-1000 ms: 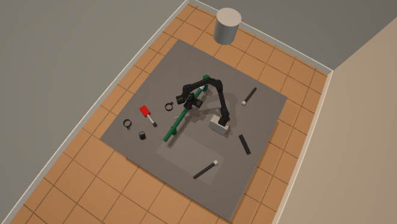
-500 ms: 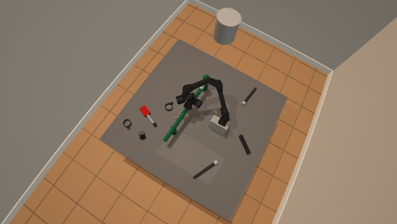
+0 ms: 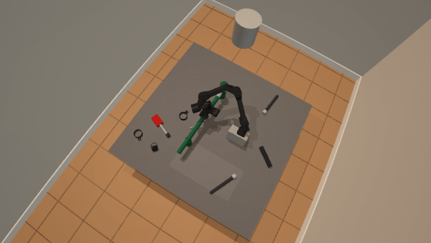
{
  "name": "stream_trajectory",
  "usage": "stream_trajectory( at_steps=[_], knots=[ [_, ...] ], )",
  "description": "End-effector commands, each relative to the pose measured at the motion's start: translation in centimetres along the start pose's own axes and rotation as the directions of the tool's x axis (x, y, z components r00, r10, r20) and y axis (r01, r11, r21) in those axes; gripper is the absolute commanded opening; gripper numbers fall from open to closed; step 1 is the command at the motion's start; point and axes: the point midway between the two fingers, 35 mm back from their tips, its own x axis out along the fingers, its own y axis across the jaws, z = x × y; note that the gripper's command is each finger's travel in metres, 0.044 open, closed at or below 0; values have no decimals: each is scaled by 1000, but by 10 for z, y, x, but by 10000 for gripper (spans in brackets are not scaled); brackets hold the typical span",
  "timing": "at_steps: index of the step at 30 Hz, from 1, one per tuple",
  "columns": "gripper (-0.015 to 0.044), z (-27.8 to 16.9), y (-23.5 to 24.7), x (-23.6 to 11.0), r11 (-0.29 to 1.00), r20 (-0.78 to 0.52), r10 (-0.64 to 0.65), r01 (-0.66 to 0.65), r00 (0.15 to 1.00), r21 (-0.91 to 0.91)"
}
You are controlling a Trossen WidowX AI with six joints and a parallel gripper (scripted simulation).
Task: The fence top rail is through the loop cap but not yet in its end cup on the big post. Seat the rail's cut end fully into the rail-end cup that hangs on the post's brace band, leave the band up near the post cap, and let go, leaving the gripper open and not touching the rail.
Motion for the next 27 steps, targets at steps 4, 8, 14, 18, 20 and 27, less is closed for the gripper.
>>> stream_trajectory(
  at_steps=[4, 8, 14, 18, 20, 27],
  knots=[
    [0, -4, -2, -1, 1000, -9, -9, 9, 1000, -5],
    [0, -5, -2, -1, 1000, -9, -9, 9, 1000, -5],
    [0, 0, 0, 0, 1000, 1, 1, -1, 1000, 0],
    [0, 0, 0, 0, 1000, 1, 1, -1, 1000, 0],
    [0, 0, 0, 0, 1000, 1, 1, -1, 1000, 0],
    [0, -3, -1, 0, 1000, 1, 1, -1, 1000, 0]
  ],
)
